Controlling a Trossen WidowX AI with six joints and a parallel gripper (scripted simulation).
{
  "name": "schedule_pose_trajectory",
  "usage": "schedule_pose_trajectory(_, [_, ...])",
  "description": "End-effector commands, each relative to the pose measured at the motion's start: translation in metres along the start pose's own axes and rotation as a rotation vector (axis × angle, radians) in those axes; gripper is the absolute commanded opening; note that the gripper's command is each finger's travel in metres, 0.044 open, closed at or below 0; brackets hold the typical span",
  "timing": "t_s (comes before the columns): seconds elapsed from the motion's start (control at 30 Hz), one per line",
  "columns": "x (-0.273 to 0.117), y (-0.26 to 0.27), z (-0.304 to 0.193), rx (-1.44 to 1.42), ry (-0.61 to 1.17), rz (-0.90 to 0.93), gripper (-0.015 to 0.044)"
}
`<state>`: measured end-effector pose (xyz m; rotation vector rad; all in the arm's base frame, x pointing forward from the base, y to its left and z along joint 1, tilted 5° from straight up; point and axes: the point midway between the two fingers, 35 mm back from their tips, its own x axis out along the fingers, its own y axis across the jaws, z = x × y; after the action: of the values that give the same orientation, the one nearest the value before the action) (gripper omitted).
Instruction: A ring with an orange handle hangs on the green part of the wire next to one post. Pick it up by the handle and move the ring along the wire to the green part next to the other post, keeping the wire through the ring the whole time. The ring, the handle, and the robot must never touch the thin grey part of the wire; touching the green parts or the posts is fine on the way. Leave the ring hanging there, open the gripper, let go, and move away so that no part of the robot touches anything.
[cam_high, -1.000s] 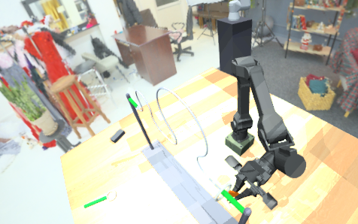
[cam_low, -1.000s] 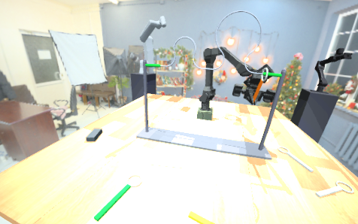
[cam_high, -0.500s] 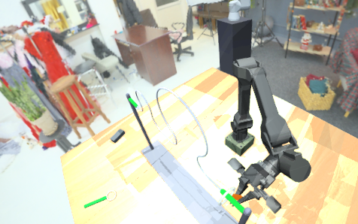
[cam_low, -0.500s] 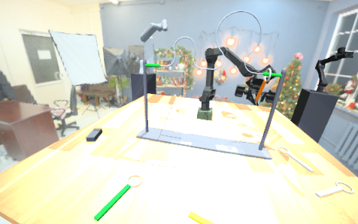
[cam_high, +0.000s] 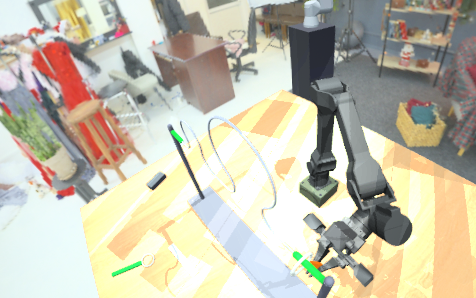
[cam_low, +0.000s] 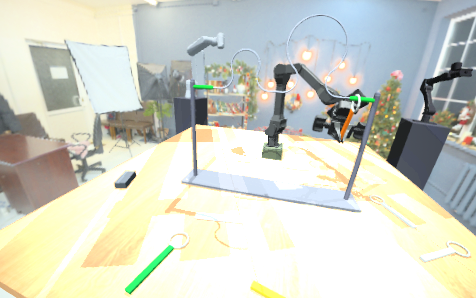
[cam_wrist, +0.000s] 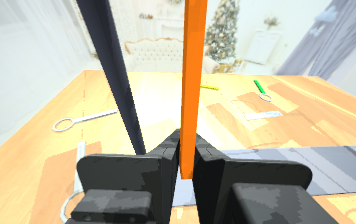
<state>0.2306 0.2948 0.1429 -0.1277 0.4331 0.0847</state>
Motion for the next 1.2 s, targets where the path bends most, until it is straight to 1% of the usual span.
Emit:
schedule_pose_trajectory(0.0, [0.001, -0.002, -0.002, 0.0, -0.002, -0.007, -0.015])
schedule_pose_trajectory(0.47, [0.001, -0.002, -0.002, 0.0, -0.002, -0.007, -0.015])
schedule_pose_trajectory(0.87, [-0.002, 0.0, -0.001, -0.001, 0.001, -0.001, 0.016])
schedule_pose_trajectory(1.17, [-0.034, 0.0, -0.003, 0.001, 0.006, -0.005, 0.016])
